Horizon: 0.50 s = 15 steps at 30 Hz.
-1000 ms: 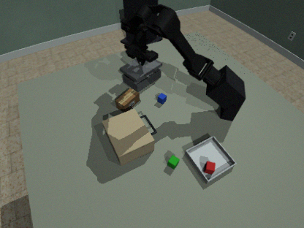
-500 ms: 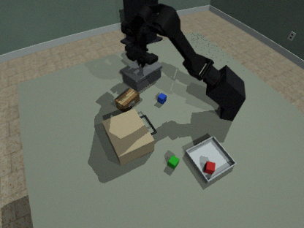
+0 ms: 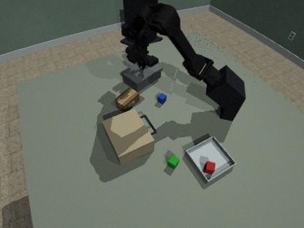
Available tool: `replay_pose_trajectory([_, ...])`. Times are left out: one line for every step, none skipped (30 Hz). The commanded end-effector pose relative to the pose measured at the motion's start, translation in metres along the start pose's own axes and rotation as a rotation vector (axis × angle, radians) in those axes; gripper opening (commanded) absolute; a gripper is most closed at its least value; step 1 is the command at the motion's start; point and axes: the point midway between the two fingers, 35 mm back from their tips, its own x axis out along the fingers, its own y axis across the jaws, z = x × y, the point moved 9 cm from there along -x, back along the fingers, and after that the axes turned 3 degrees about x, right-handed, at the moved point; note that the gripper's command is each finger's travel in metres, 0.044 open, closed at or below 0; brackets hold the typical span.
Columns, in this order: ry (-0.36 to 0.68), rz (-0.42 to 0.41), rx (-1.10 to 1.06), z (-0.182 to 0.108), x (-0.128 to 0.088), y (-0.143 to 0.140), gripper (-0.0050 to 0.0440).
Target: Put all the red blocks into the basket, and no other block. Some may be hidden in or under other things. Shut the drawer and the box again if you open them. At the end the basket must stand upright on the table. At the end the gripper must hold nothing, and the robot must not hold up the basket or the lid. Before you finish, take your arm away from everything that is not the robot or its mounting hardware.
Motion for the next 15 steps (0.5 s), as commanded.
replay_pose_trajectory([0.002, 0.0, 0.003, 0.0, 0.001, 0.0, 0.0])
replay_pose_trajectory([0.002, 0.0, 0.003, 0.0, 0.001, 0.0, 0.0])
replay_pose_trajectory([0.002, 0.0, 0.003, 0.0, 0.002, 0.0, 0.0])
replay_pose_trajectory([0.002, 0.0, 0.004, 0.0, 0.003, 0.0, 0.0])
replay_pose_trajectory([0.002, 0.0, 0.004, 0.0, 0.004, 0.0, 0.0])
replay_pose_trajectory([0.002, 0.0, 0.004, 0.0, 0.005, 0.0, 0.0])
replay_pose_trajectory([0.002, 0.0, 0.004, 0.0, 0.006, 0.0, 0.0])
replay_pose_trajectory([0.002, 0.0, 0.004, 0.0, 0.007, 0.0, 0.0])
replay_pose_trajectory([0.002, 0.0, 0.004, 0.0, 0.008, 0.0, 0.0])
replay_pose_trajectory([0.002, 0.0, 0.004, 0.0, 0.009, 0.0, 0.0])
replay_pose_trajectory([0.002, 0.0, 0.004, 0.0, 0.01, 0.0, 0.0])
replay_pose_trajectory([0.002, 0.0, 0.004, 0.0, 0.011, 0.0, 0.0])
replay_pose_trajectory([0.002, 0.0, 0.004, 0.0, 0.012, 0.0, 0.0])
replay_pose_trajectory([0.002, 0.0, 0.004, 0.0, 0.013, 0.0, 0.0])
replay_pose_trajectory([0.002, 0.0, 0.004, 0.0, 0.014, 0.0, 0.0])
